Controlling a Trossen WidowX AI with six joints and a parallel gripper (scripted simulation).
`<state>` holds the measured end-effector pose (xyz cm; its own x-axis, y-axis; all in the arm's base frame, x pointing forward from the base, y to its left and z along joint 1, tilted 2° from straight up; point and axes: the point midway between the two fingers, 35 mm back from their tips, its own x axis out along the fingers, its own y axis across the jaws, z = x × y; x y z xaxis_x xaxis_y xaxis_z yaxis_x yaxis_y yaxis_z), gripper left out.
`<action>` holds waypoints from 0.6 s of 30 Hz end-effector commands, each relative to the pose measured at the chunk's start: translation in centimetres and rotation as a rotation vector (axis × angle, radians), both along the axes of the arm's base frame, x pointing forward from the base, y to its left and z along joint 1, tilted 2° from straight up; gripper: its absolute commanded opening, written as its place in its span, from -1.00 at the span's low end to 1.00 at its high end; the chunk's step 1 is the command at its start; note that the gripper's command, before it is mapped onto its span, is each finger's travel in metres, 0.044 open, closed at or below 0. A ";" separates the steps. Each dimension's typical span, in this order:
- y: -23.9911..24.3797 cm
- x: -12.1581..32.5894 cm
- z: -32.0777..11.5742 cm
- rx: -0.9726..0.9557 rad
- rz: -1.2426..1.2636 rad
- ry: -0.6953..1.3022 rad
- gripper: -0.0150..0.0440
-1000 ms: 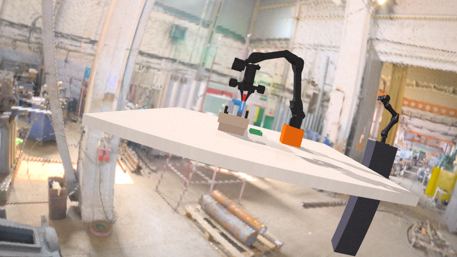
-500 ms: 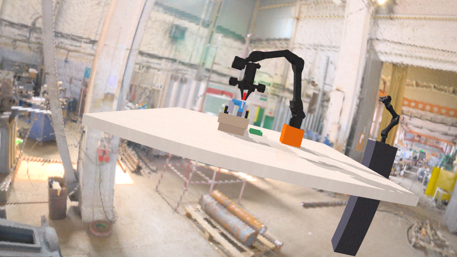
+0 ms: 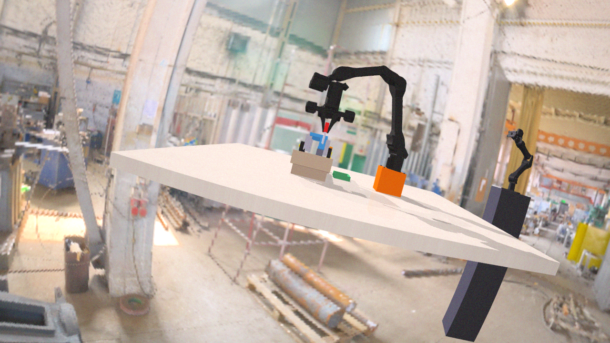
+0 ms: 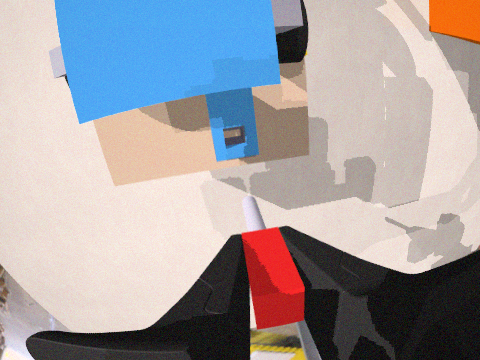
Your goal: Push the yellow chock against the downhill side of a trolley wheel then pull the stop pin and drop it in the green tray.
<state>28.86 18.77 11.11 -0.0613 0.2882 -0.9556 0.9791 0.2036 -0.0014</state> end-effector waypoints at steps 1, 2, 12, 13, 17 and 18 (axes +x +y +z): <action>-0.1 -0.8 0.1 0.004 -0.003 -0.001 -0.49; -0.1 -1.1 0.1 0.004 -0.003 -0.001 -0.49; -0.7 -4.5 -0.2 0.004 -0.003 0.002 -0.49; -0.8 -4.8 -0.2 0.004 -0.003 0.003 -0.49; -1.0 -6.4 -0.2 0.003 -0.003 0.004 -0.49; -1.1 -6.7 -0.2 0.003 -0.003 0.004 -0.49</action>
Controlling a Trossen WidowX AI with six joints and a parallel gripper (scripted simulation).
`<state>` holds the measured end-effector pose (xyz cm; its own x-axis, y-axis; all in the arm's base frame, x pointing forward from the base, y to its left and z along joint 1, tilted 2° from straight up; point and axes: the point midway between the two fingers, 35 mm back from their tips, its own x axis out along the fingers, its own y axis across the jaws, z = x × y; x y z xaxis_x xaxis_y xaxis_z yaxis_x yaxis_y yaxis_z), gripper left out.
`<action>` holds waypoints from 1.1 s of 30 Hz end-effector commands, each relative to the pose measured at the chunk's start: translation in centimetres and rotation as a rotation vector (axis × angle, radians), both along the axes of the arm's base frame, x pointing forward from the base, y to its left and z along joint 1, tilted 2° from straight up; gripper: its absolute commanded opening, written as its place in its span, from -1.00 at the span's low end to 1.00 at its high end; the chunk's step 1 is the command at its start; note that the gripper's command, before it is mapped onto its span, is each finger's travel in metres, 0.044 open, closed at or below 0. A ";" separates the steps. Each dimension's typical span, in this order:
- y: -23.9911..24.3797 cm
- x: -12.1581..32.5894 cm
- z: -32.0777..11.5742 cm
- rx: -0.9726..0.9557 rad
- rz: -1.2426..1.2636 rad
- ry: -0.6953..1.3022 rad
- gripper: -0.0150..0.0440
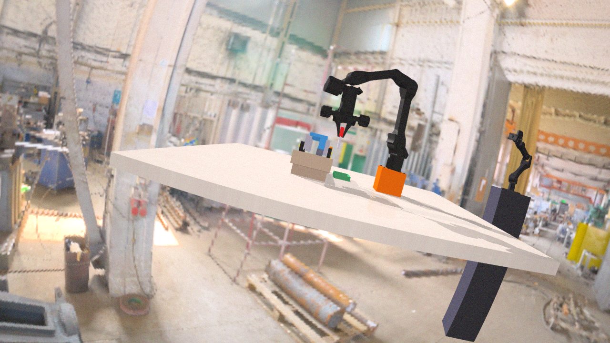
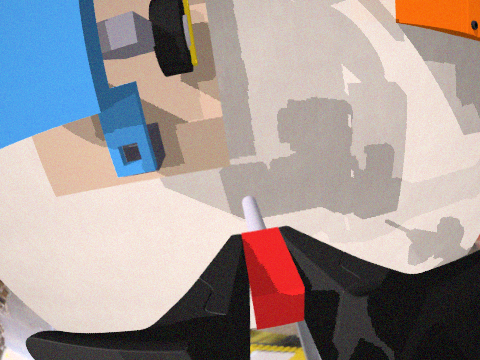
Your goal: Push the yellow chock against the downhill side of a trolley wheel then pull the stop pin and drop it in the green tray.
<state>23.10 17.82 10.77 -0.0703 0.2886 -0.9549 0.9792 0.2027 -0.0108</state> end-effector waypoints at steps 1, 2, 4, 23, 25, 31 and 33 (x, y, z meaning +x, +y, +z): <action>-0.2 -1.3 0.2 0.003 -0.002 -0.005 -0.49; -0.2 -1.7 0.2 0.003 -0.002 -0.005 -0.49; -0.3 -2.3 0.2 0.003 -0.002 -0.004 -0.49; -6.2 -0.9 -1.0 -0.003 -0.002 -0.006 -0.49; -7.0 -0.7 -1.2 -0.004 -0.002 -0.006 -0.49; -9.5 -0.2 -1.6 -0.007 -0.002 -0.006 -0.49; -10.3 0.0 -1.7 -0.008 -0.002 -0.007 -0.49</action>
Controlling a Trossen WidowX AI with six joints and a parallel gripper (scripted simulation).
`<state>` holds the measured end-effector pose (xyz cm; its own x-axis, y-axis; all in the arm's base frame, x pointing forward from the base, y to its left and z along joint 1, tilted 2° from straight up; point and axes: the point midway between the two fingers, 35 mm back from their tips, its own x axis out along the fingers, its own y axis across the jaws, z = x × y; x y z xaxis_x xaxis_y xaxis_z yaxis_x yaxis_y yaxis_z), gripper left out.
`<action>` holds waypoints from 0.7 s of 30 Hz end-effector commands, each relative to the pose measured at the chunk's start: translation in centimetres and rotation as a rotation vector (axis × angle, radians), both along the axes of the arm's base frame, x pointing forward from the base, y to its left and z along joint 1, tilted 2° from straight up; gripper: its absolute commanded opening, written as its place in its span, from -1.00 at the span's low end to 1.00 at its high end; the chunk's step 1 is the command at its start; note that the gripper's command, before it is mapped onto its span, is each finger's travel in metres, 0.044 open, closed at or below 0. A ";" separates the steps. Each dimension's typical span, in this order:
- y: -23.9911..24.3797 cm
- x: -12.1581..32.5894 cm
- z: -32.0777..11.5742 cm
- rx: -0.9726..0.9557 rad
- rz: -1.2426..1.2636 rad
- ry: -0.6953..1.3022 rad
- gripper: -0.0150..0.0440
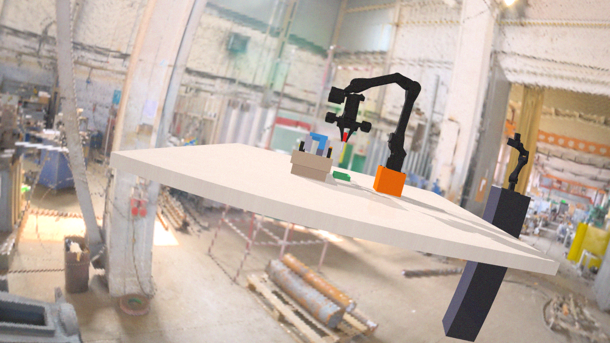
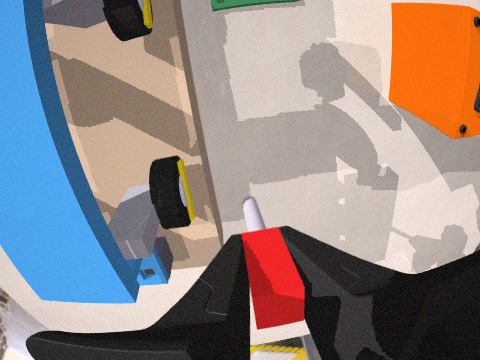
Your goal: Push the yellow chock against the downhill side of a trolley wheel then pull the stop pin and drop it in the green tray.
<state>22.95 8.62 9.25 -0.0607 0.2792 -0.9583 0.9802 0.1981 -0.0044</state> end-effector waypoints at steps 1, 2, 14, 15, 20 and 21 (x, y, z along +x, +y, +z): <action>-1.5 0.3 -0.2 0.002 0.002 0.002 -0.49; -1.9 0.3 -0.3 0.002 0.002 0.002 -0.49; -6.6 1.2 -1.1 -0.003 0.002 0.001 -0.49; -7.0 1.3 -1.2 -0.004 0.002 0.001 -0.49; -9.0 1.5 -1.6 -0.006 0.002 0.001 -0.49; -9.4 1.6 -1.6 -0.006 0.002 0.001 -0.49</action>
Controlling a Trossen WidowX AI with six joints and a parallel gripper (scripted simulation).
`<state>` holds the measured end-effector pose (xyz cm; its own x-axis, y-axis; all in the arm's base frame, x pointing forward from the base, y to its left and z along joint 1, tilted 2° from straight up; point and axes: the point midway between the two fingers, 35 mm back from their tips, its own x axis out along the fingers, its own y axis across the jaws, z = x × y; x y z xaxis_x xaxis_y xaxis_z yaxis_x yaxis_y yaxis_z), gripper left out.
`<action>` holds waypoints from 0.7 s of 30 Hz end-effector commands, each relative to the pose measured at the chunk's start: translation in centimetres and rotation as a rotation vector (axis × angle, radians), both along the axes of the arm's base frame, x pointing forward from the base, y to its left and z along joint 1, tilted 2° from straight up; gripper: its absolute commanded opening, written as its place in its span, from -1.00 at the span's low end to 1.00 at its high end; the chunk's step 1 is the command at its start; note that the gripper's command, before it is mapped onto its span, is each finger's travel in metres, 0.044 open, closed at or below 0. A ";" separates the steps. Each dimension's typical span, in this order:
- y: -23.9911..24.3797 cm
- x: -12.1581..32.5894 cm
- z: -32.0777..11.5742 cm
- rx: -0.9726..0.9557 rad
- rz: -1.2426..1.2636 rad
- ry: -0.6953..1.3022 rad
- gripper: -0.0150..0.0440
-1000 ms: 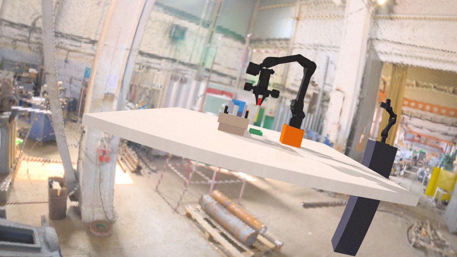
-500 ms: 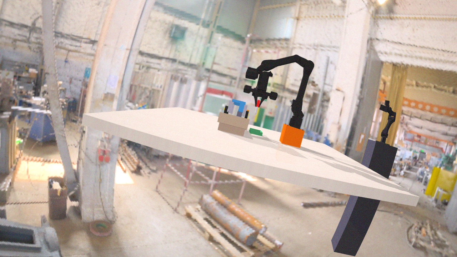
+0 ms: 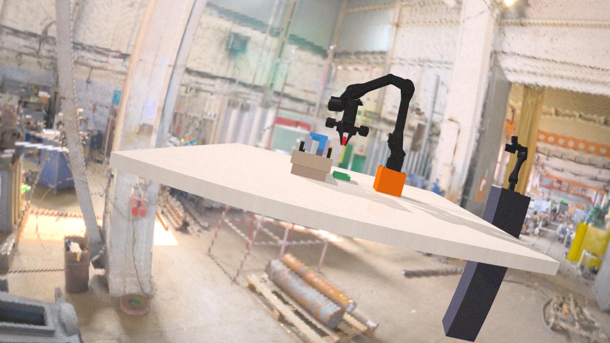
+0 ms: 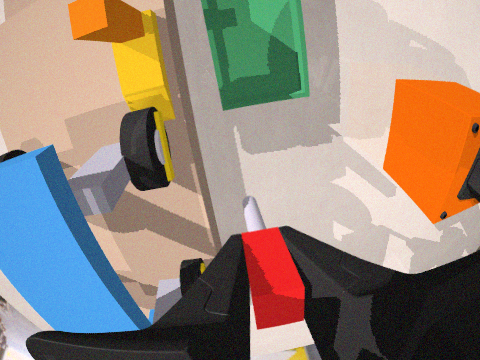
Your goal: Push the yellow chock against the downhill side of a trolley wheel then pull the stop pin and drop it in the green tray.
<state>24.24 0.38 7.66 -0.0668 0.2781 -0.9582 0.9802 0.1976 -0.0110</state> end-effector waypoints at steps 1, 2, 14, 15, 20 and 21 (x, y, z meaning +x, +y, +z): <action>-1.5 0.3 -0.1 -0.005 0.003 -0.006 -0.49; -1.9 0.4 -0.2 -0.006 0.003 -0.006 -0.49; -6.7 1.3 -0.7 -0.011 0.003 -0.006 -0.49; -7.0 1.3 -0.7 -0.011 0.003 -0.006 -0.49; -7.3 1.4 -0.7 -0.012 -0.002 -0.005 -0.49; -7.3 1.4 -0.7 -0.016 -0.017 -0.003 -0.49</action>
